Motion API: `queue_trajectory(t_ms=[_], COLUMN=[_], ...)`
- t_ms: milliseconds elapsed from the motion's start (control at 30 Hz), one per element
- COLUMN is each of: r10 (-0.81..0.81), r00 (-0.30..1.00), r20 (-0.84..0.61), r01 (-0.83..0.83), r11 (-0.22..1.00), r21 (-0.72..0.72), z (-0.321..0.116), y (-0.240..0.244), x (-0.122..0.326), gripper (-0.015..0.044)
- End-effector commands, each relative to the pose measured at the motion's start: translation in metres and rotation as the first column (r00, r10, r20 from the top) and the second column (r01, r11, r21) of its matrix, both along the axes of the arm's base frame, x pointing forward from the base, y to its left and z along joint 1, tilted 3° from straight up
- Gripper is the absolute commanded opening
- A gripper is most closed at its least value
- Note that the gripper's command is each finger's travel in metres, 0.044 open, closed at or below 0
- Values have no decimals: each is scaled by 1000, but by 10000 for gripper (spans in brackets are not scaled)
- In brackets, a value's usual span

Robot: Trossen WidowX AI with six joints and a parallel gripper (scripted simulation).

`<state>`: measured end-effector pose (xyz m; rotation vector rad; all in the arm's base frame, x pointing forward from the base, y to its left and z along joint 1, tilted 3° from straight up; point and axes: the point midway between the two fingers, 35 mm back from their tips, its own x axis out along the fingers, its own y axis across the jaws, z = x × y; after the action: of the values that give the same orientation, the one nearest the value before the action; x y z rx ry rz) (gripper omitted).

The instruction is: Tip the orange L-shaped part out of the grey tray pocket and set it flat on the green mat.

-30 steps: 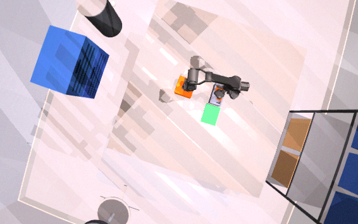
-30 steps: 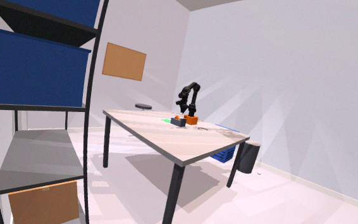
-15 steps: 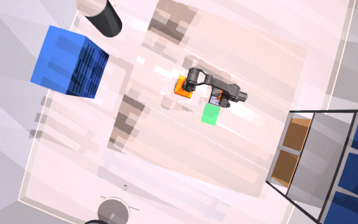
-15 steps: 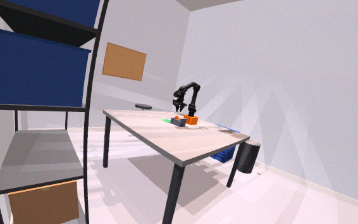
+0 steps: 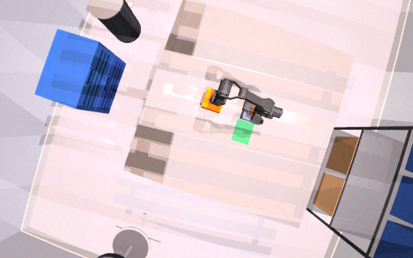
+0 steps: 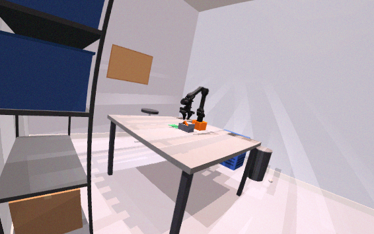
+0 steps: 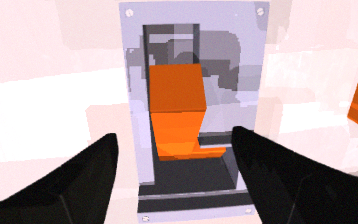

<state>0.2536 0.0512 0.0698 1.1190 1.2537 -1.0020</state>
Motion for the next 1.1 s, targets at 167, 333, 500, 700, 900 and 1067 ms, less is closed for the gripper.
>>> queue_trajectory(t_ms=[167, 333, 500, 700, 900, 1067], r10=[-3, -3, -3, -3, -1, -1], r00=[1000, 1000, 1000, 1000, 1000, 1000], r20=[-5, -5, -5, -5, -4, -4], r01=[4, 4, 4, 4, 1, 1], r11=[1000, 1000, 1000, 1000, 1000, 1000], r21=[4, 4, 4, 4, -1, -1], z=[-15, -23, -31, -40, -41, -41], y=[1, 1, 2, 2, 1, 1], x=[1, 2, 2, 2, 2, 2], gripper=[280, 280, 280, 280, 228, 135])
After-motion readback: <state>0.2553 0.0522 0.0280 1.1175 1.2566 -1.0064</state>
